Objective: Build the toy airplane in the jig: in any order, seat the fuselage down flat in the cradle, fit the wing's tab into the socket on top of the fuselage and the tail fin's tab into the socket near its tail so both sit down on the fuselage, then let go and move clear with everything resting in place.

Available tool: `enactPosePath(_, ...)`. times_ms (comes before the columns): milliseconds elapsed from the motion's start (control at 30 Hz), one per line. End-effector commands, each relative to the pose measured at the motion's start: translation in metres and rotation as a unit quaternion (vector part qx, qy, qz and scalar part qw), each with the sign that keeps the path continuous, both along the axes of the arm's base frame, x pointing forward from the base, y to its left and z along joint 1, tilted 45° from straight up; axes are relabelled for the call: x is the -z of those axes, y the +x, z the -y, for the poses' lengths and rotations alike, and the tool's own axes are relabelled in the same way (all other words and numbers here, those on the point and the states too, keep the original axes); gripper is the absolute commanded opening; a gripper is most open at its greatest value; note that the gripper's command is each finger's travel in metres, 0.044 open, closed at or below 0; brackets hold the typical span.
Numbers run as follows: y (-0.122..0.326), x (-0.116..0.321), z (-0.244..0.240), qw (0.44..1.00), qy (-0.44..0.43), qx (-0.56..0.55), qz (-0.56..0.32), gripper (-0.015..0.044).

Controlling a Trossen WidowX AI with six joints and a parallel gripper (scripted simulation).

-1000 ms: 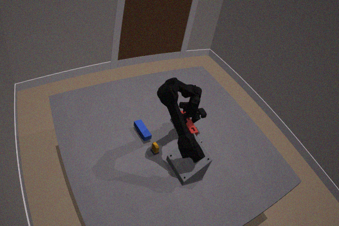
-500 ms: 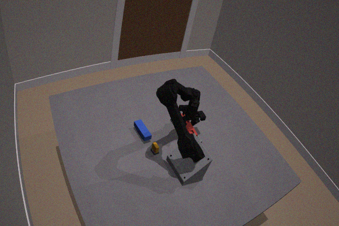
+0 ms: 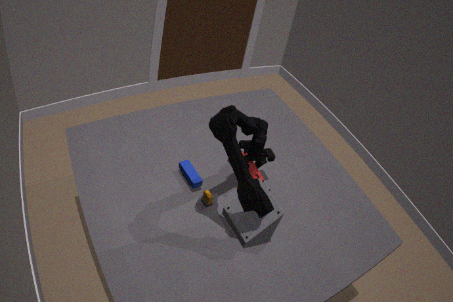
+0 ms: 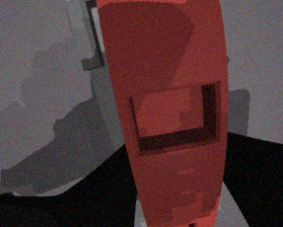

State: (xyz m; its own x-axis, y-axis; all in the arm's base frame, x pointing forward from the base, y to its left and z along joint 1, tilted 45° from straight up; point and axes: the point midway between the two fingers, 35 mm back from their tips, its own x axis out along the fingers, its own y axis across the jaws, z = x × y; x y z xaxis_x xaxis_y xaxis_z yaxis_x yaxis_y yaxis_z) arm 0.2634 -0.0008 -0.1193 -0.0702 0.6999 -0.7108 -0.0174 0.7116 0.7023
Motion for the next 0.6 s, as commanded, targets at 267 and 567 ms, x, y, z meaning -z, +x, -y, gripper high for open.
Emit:
enactPosePath(267, 0.0003, -0.0003, 0.0001, 1.000, 0.000, 0.000, 0.001, 0.0398)
enactPosePath(567, 0.0010, -0.0020, 0.0022, 1.000, -0.001, 0.000, 0.001, 0.0440)
